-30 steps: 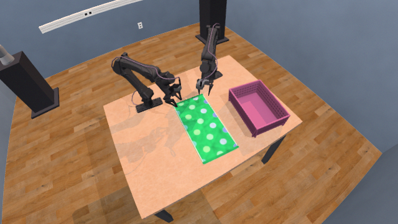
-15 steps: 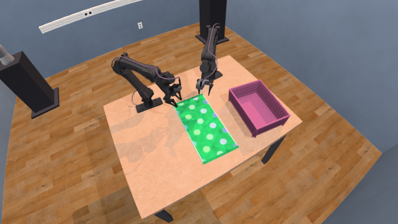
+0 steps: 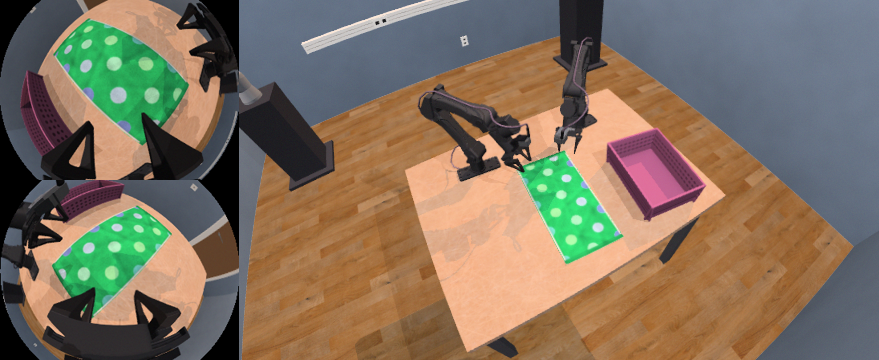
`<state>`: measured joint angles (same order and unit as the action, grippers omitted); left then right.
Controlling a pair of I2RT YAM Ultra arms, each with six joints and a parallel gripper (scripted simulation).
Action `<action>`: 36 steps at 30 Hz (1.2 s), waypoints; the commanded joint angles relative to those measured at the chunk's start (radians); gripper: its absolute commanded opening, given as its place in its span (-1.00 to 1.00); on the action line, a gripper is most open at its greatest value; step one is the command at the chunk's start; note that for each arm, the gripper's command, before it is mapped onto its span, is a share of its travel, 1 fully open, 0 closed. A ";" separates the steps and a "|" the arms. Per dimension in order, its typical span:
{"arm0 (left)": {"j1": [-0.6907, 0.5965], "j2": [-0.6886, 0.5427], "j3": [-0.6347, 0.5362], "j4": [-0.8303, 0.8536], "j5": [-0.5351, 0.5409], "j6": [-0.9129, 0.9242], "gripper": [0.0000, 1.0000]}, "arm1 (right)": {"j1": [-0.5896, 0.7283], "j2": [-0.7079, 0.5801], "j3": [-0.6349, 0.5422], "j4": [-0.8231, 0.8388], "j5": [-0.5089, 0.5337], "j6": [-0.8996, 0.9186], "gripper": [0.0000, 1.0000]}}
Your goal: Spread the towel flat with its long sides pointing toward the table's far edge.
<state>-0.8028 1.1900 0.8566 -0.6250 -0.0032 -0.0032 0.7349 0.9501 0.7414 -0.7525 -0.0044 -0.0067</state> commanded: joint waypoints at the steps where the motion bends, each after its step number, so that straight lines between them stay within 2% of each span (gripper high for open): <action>1: 0.000 -0.004 0.011 -0.005 0.001 -0.001 0.28 | 0.000 -0.005 0.006 0.000 0.001 0.001 0.28; 15: 0.000 -0.004 0.011 -0.005 0.001 -0.001 0.28 | 0.000 -0.005 0.006 0.000 0.001 0.001 0.28; 16: -0.002 -0.027 0.058 -0.046 -0.001 -0.001 0.28 | 0.000 -0.001 0.005 0.003 0.000 0.000 0.28; 18: -0.002 -0.027 0.058 -0.046 -0.001 -0.001 0.28 | 0.000 -0.001 0.005 0.003 0.000 0.000 0.28; 21: 0.000 -0.032 0.146 -0.134 0.000 0.000 0.28 | 0.000 -0.001 0.005 0.003 0.000 0.000 0.28; 24: 0.046 -0.083 0.122 -0.166 -0.044 -0.058 0.28 | -0.064 -0.070 -0.026 -0.051 0.034 0.044 0.28; 25: 0.058 -0.095 0.078 -0.177 -0.056 -0.075 0.28 | -0.087 -0.089 -0.010 -0.065 0.041 0.053 0.28; 31: 0.165 -0.195 0.038 -0.245 -0.109 -0.151 0.28 | -0.260 -0.174 0.013 -0.152 0.045 0.060 0.28; 33: 0.211 -0.224 0.029 -0.267 -0.121 -0.169 0.28 | -0.332 -0.194 0.018 -0.176 0.040 0.056 0.28; 35: 0.211 -0.224 0.029 -0.267 -0.121 -0.169 0.28 | -0.332 -0.194 0.018 -0.176 0.040 0.056 0.28; 36: 0.250 -0.245 0.064 -0.282 -0.119 -0.165 0.28 | -0.390 -0.203 0.024 -0.191 0.025 0.037 0.28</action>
<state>-0.5953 0.9916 0.8944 -0.8635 -0.1013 -0.1375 0.4065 0.7746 0.7300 -0.8814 0.0288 0.0418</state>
